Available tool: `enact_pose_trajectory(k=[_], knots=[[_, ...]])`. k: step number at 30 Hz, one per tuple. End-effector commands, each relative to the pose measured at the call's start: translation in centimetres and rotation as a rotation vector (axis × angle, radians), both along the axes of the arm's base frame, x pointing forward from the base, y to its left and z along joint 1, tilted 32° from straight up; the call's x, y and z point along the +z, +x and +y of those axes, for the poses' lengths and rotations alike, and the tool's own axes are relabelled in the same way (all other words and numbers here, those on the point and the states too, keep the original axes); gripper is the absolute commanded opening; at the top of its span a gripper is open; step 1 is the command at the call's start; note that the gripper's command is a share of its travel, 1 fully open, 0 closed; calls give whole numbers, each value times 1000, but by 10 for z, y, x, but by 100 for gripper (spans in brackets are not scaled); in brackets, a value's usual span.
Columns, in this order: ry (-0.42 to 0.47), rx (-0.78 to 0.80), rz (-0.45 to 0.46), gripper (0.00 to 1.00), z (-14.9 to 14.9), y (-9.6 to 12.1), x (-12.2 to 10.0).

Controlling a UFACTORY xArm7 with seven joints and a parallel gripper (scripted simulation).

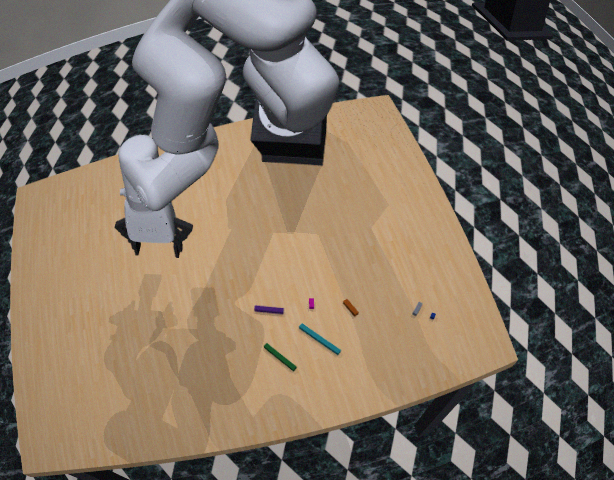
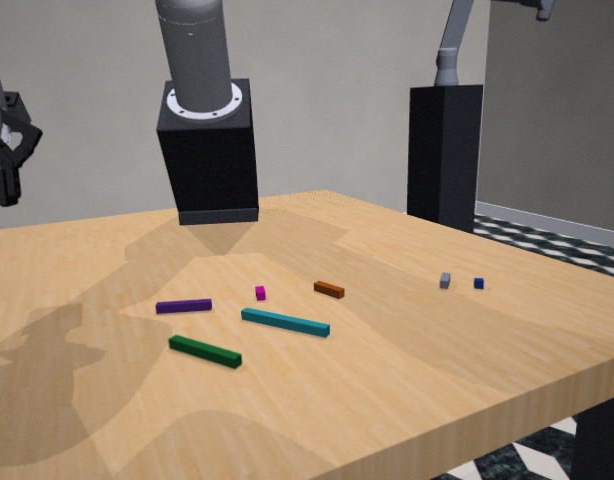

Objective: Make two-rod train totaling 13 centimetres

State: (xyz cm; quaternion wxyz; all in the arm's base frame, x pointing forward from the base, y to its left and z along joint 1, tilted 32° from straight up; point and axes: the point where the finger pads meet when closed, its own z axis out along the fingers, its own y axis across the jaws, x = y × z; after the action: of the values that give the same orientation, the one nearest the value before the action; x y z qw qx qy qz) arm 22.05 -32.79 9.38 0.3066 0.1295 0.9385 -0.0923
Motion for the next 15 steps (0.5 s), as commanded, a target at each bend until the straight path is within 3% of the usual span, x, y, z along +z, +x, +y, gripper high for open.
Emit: enact_pose_trajectory(k=[1, 3, 4, 13, 14, 15], knots=[[-3, -6, 1, 100, -1, -1, 0], [-3, -6, 1, 100, -1, -1, 0], [-18, 10, 7, 100, 5, 19, 5], [-18, 10, 7, 100, 5, 19, 5], [-33, 26, 13, 100, 13, 38, 8], [-33, 26, 13, 100, 13, 38, 8]])
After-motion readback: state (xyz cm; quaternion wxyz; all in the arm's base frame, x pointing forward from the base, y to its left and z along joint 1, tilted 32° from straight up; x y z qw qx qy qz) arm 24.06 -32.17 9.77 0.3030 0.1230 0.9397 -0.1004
